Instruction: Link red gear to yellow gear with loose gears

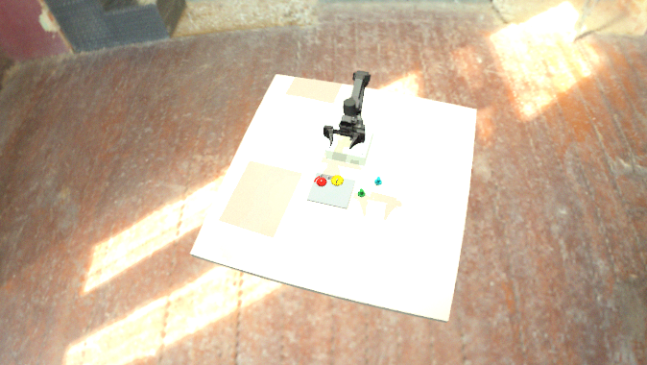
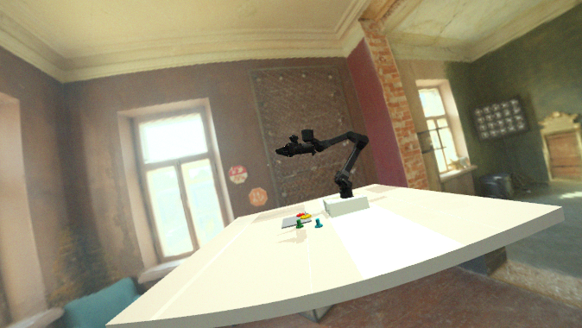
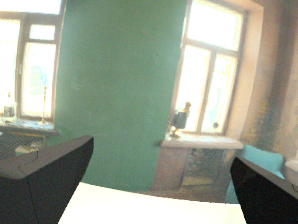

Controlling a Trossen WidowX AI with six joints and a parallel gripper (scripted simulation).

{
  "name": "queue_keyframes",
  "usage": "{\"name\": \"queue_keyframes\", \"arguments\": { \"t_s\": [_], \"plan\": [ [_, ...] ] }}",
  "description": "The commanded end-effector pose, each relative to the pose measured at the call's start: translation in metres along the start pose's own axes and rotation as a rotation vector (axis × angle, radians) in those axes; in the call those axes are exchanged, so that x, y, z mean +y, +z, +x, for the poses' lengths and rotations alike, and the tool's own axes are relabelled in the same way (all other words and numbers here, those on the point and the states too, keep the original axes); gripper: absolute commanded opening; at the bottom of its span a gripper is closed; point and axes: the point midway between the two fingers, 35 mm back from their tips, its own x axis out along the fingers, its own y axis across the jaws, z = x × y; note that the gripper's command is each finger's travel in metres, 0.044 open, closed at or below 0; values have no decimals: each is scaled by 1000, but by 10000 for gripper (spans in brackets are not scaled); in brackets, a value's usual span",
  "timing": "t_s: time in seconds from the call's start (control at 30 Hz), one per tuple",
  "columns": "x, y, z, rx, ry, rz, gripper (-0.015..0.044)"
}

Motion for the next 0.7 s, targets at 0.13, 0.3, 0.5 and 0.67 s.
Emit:
{"name": "queue_keyframes", "arguments": {
  "t_s": [0.13, 0.3, 0.5, 0.67],
  "plan": [
    [29, -49, 18, 224, 80, 58, 440],
    [73, -120, 21, 554, 172, 106, 440],
    [122, -200, -7, 958, 235, 102, 440],
    [153, -258, -55, 1318, 234, 35, 440]
  ]
}}
